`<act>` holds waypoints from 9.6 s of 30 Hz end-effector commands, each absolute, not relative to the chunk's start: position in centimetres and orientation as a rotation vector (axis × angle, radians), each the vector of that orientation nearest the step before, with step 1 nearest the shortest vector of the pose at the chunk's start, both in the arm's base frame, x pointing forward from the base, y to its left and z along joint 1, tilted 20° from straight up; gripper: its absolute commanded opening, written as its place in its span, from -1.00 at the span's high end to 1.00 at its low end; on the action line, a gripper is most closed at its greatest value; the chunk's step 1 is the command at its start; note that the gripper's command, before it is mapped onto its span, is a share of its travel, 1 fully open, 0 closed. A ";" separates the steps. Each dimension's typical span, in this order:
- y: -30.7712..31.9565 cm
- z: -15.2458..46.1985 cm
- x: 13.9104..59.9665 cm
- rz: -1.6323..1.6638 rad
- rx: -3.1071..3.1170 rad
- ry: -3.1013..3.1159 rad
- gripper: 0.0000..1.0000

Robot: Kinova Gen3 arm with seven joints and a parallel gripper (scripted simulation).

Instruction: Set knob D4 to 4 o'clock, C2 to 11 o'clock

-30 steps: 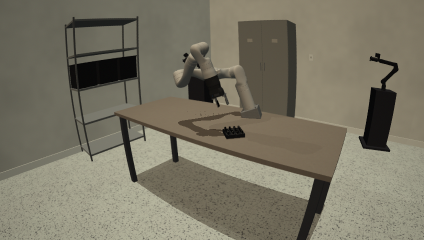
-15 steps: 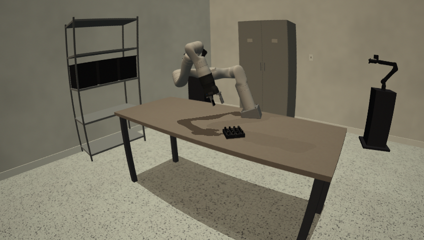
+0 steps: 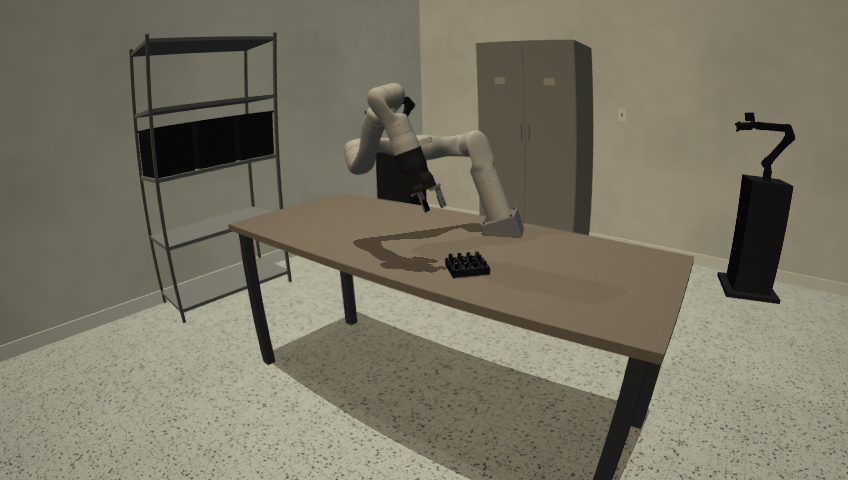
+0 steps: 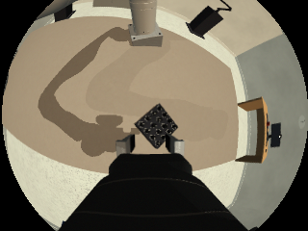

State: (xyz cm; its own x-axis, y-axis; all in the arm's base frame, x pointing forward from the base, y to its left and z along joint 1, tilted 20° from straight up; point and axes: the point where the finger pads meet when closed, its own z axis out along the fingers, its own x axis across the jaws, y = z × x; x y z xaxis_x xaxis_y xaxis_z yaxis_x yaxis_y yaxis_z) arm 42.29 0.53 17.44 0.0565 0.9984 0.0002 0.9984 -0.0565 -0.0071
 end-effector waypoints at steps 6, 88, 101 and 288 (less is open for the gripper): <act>1.0 17.0 42.1 0.012 -2.316 -2.111 -1.00; 5.4 11.2 39.6 0.116 -2.813 -1.381 -1.00; 5.8 10.5 39.3 0.127 -2.868 -1.278 -1.00; 7.1 4.0 36.8 0.038 -3.322 0.395 -1.00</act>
